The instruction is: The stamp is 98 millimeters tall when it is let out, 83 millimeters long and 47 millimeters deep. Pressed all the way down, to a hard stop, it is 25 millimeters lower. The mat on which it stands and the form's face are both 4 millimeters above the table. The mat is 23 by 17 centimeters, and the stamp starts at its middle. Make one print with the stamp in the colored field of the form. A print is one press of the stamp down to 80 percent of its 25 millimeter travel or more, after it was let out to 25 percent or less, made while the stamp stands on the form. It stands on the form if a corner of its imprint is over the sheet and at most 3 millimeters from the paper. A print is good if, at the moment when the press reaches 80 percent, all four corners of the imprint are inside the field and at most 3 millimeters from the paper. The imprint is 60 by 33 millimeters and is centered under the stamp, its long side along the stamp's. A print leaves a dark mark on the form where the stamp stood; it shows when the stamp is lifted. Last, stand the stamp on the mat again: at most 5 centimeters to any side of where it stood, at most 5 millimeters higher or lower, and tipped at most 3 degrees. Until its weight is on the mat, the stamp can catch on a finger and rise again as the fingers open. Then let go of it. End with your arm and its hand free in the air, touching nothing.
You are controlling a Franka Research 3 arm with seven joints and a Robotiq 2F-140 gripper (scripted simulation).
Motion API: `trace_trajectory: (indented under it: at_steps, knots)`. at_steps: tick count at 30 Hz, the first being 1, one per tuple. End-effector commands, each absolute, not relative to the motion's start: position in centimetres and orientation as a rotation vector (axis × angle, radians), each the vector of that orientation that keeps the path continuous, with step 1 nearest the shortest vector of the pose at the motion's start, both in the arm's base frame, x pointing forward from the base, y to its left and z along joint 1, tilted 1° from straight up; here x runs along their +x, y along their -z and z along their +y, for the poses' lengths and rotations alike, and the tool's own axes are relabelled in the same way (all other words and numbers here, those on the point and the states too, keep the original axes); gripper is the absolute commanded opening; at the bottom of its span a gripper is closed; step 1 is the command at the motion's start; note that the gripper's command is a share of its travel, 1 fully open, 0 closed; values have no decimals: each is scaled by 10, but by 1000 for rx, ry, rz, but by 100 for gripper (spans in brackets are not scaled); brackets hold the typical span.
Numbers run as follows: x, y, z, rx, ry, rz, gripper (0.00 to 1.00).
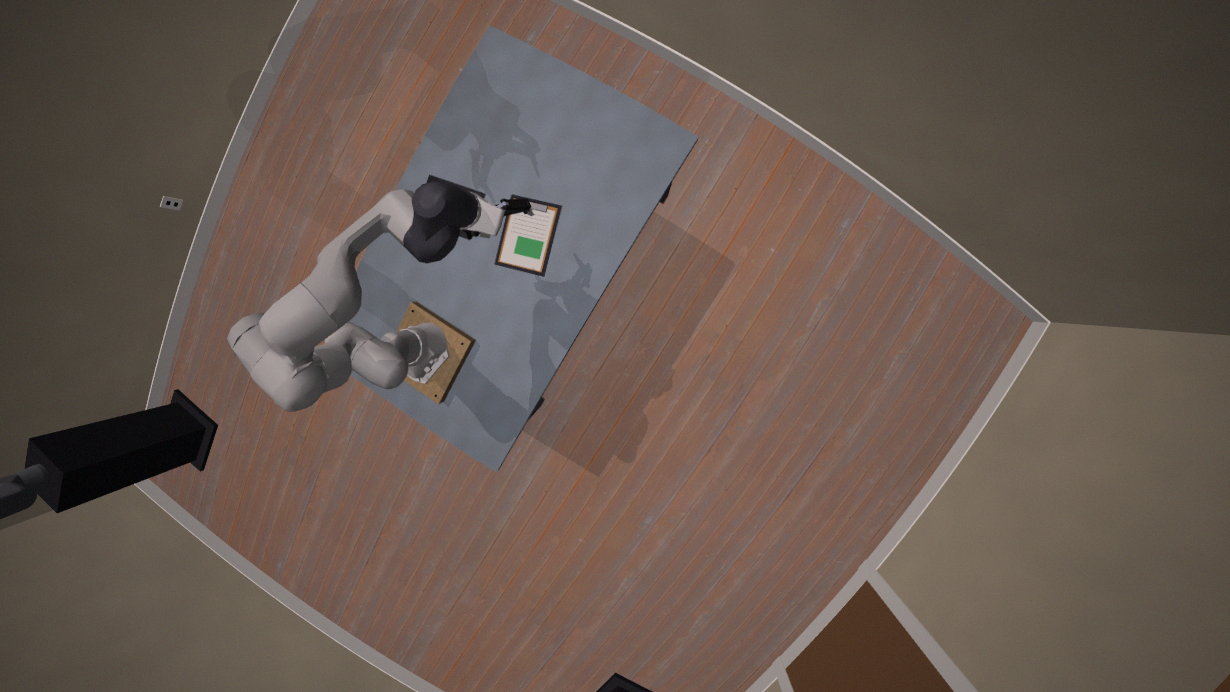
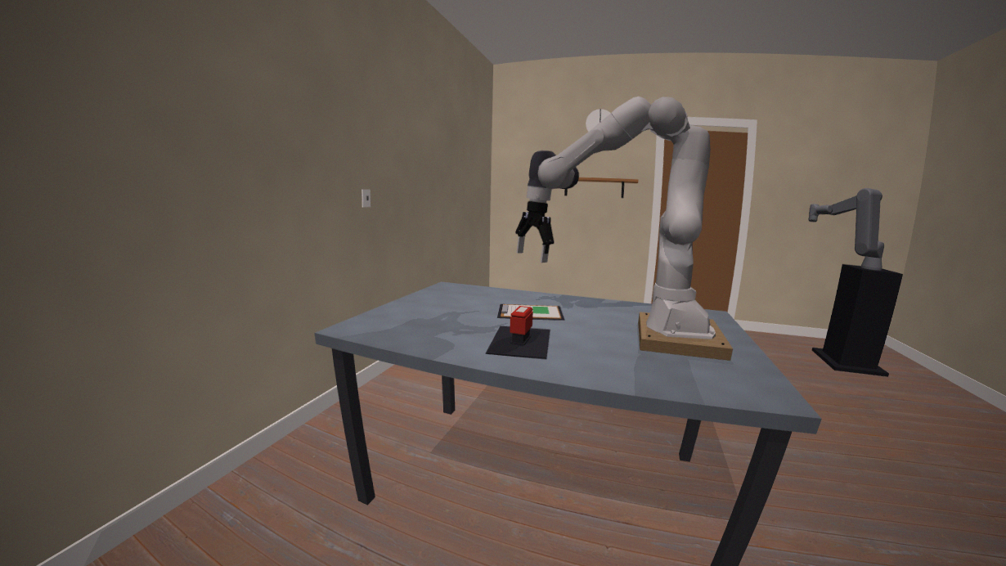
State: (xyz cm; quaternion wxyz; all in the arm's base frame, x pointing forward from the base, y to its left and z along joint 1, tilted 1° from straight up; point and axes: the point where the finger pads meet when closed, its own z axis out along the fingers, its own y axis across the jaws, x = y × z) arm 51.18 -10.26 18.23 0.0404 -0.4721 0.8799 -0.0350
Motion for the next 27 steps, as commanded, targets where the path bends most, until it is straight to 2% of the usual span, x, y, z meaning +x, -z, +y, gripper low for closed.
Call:
trace_trajectory:
  at_steps: [1,2,14,27]
  knots:
    - [500,-177,-102,-1821,56,2495,100]
    - [500,-177,-102,-1856,52,2475,52]
    - [492,-172,-63,-2201,0,2219,52]
    - [455,-145,121,-2264,-15,2158,52]
